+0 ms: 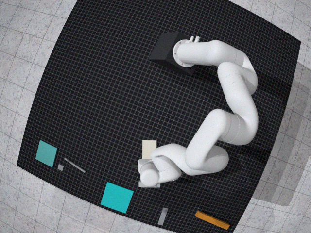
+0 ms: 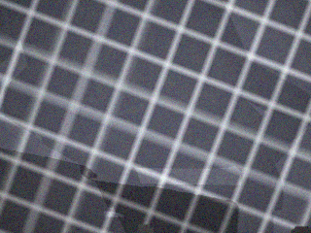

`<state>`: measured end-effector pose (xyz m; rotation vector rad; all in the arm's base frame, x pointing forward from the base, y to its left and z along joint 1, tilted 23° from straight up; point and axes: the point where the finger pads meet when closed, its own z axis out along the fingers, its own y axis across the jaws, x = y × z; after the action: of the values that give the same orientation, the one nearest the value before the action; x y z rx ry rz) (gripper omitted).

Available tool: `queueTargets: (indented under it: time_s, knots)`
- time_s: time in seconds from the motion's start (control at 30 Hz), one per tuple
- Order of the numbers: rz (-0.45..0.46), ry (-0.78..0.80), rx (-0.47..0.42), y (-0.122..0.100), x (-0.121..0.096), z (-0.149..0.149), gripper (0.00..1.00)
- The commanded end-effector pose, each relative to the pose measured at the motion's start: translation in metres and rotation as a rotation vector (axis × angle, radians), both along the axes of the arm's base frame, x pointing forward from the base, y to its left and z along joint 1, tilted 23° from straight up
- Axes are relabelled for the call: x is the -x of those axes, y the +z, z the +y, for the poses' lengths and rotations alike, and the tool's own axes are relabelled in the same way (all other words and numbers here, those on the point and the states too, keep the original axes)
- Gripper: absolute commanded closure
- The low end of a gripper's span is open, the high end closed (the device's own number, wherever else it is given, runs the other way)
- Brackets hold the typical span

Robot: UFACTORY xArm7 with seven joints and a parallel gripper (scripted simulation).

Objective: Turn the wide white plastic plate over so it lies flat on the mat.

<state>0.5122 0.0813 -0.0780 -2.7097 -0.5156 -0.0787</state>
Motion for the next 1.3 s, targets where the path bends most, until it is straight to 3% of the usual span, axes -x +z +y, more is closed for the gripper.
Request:
queueTargets:
  time_s: [0.0,0.77,0.8,1.27]
  knots:
    - [-0.01,-0.004,-0.002,-0.006,-0.004,0.003,0.24]
    - [-0.032,-0.013,-0.011,-0.018,-0.007,0.009,0.24]
    - [-0.032,-0.013,-0.011,-0.018,-0.007,0.009,0.0]
    - [-0.032,-0.013,-0.011,-0.018,-0.007,0.009,0.0]
